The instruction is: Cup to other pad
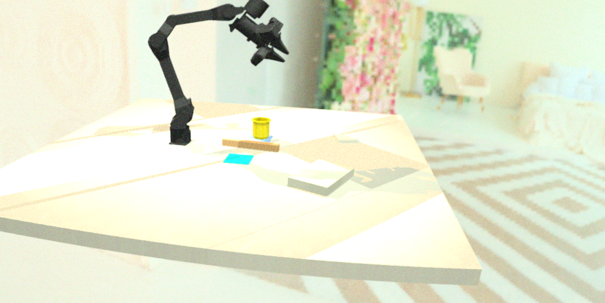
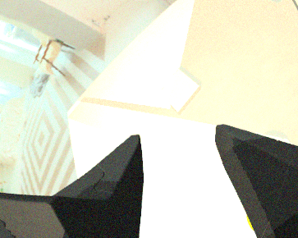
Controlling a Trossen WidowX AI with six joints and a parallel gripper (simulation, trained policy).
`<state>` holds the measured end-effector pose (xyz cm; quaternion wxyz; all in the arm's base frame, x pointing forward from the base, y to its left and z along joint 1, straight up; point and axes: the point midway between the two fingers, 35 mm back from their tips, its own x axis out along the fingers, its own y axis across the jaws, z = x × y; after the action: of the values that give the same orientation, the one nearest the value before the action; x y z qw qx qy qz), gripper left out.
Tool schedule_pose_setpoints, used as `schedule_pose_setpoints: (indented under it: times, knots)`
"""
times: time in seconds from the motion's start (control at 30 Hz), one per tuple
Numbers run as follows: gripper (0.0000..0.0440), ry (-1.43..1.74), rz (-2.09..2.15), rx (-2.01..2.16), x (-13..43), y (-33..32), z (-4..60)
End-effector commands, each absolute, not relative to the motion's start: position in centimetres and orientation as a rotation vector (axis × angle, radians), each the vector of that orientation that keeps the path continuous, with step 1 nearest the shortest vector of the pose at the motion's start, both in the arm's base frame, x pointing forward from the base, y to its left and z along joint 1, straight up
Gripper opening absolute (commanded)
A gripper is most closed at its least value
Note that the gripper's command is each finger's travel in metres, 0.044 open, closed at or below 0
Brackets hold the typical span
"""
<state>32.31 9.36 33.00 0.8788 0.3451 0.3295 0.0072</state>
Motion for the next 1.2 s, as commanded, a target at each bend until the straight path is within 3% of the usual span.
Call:
schedule_pose_setpoints:
  times: [0.0,0.77,1.17]
  knots:
    - [0.0178,0.727,-0.003,0.756,32.2,9.8,32.9]
    - [0.0147,1.062,-0.268,0.856,30.6,11.3,27.7]
    - [0.0165,1.224,-0.428,0.793,29.2,11.1,23.9]
